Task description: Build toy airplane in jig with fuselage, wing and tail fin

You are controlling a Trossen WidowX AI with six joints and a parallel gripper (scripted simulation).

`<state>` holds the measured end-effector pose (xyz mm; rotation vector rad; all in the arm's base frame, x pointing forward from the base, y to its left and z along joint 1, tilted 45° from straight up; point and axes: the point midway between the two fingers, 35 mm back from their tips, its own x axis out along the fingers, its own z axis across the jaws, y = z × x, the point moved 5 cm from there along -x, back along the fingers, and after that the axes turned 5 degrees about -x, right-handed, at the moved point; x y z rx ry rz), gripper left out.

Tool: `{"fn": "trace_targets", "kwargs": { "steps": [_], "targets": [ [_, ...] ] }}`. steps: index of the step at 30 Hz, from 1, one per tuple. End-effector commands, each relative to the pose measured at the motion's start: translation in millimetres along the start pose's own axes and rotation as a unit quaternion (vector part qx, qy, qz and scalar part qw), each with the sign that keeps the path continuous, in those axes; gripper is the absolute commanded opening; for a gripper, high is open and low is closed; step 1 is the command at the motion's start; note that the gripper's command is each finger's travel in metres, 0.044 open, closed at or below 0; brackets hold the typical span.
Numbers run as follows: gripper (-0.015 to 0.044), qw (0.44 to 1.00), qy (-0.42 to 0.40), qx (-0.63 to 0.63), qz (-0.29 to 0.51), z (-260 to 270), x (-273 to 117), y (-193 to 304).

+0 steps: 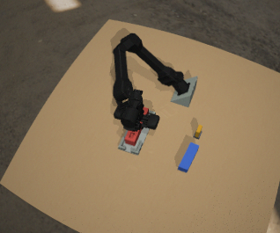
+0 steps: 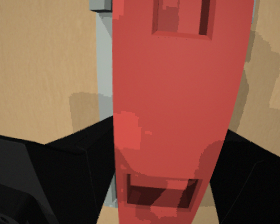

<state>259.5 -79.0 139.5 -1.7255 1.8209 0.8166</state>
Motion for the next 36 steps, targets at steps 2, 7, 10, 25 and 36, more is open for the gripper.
{"fn": "trace_targets", "kwargs": {
  "steps": [2,7,10,25,36],
  "targets": [
    [0.0109,1.0,0.0,0.001,0.0,0.1,-0.3,0.0],
    [0.024,1.0,0.0,0.001,0.0,0.1,-0.3,0.0],
    [0.0319,1.0,0.0,0.001,0.0,0.1,-0.3,0.0],
    [0.044,1.0,-0.001,-0.004,-0.001,0.6,-10.0,-1.7],
    [0.044,0.999,0.005,-0.043,-0.009,1.4,-106.6,-2.2]
  ]
}}
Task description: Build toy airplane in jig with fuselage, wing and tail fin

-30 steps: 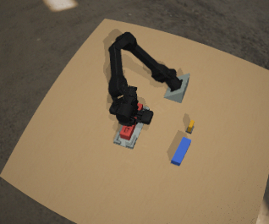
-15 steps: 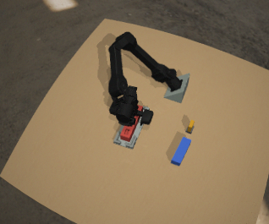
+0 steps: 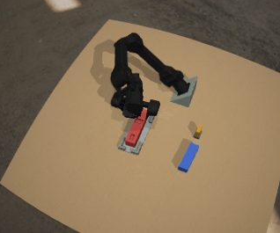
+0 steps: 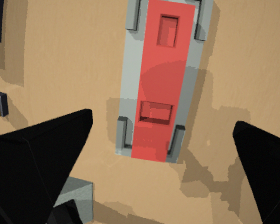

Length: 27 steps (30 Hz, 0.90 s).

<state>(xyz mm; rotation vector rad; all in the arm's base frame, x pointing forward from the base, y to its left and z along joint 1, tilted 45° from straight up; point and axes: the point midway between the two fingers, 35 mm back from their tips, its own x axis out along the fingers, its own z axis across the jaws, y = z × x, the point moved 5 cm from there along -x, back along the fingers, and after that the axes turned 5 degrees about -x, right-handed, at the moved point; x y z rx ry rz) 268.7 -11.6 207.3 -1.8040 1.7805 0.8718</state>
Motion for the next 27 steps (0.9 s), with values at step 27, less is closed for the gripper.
{"fn": "trace_targets", "kwargs": {
  "steps": [27],
  "targets": [
    [0.044,0.995,-0.011,0.097,0.012,183.9,-3.1,-106.2]
  ]
}}
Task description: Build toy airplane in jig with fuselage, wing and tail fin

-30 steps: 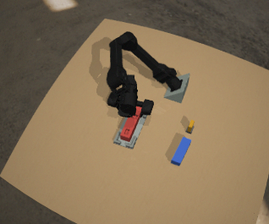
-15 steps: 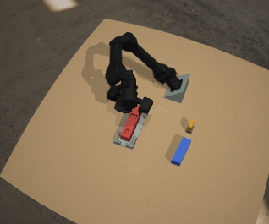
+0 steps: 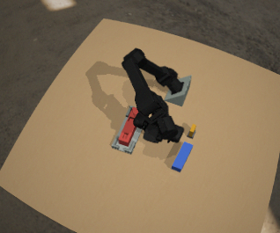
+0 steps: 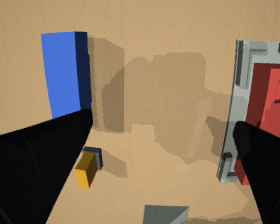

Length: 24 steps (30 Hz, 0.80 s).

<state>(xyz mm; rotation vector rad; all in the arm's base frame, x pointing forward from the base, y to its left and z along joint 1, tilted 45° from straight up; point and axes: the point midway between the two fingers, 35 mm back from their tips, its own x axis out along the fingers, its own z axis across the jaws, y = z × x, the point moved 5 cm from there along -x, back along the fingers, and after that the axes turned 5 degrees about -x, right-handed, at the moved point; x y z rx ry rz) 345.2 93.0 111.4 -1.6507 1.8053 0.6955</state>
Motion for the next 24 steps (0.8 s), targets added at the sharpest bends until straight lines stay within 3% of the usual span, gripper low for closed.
{"fn": "trace_targets", "kwargs": {
  "steps": [1,5,11,15,24],
  "targets": [
    [0.044,1.0,0.0,0.0,0.002,69.4,8.5,-3.3],
    [0.044,1.0,0.003,0.001,0.002,117.2,18.3,0.9],
    [0.044,1.0,0.003,0.001,0.002,118.6,20.6,1.0],
    [0.044,1.0,0.003,0.002,0.002,118.3,51.8,1.0],
    [0.044,1.0,0.004,0.002,0.002,118.0,68.8,1.1]
  ]
}}
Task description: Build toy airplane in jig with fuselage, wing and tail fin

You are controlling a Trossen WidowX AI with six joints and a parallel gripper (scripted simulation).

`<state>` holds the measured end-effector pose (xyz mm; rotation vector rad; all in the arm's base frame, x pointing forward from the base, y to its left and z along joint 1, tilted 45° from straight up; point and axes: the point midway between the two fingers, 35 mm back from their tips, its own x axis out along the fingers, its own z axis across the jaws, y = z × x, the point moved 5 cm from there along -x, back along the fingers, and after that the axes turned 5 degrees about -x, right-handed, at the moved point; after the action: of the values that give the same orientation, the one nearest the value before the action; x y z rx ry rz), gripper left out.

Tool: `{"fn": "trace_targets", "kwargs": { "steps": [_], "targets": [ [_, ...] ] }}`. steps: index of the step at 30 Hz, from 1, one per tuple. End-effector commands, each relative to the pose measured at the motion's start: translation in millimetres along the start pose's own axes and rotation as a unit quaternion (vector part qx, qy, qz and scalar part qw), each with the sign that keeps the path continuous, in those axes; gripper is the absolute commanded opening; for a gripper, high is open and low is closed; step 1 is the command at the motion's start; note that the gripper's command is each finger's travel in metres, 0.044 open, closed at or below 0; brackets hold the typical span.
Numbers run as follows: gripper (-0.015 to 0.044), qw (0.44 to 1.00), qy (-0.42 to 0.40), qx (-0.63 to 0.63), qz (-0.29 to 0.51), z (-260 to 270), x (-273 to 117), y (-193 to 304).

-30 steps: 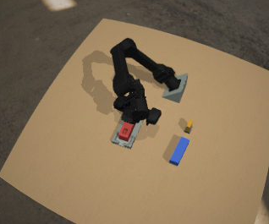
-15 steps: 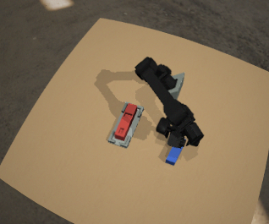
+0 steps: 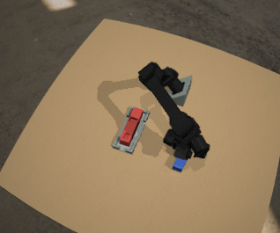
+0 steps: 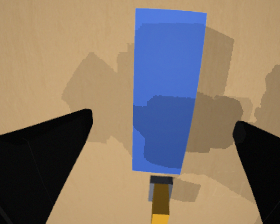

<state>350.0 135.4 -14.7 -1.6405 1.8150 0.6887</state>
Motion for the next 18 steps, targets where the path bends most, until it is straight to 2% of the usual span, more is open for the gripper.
{"fn": "trace_targets", "kwargs": {
  "steps": [1,18],
  "targets": [
    [0.044,1.0,0.002,-0.003,-0.002,0.2,7.2,0.4],
    [0.044,1.0,0.003,-0.002,-0.003,0.2,33.5,-0.3]
  ]
}}
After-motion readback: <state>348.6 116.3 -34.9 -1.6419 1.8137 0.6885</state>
